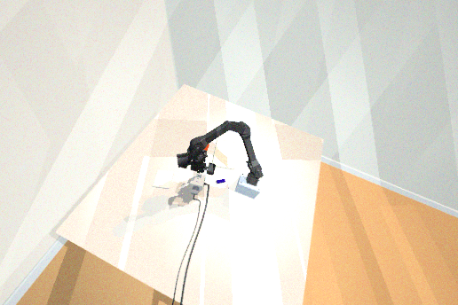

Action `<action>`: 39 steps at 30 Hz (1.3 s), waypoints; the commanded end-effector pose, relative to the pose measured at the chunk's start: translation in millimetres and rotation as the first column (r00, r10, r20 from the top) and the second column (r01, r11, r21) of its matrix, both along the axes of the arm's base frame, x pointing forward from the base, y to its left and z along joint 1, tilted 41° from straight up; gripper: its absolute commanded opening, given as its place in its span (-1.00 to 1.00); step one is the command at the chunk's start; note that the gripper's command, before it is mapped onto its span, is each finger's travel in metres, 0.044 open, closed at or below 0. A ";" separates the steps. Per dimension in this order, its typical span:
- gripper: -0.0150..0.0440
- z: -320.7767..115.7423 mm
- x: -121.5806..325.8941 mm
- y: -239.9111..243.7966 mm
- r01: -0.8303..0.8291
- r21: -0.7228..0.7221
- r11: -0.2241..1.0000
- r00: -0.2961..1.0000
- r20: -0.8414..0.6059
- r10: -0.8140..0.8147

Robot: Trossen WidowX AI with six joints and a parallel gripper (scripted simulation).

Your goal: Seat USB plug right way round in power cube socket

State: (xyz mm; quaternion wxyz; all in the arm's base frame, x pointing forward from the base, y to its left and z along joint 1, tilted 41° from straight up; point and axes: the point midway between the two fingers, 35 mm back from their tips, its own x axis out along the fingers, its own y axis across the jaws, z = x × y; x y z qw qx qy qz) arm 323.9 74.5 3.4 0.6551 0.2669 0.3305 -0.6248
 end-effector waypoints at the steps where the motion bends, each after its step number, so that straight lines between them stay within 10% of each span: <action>1: -0.49 -0.5 -0.1 -0.1 -0.001 0.003 1.000 1.000 -0.001 0.001; 39: -0.49 -5.1 -1.5 -1.6 -0.001 0.027 1.000 1.000 -0.005 0.001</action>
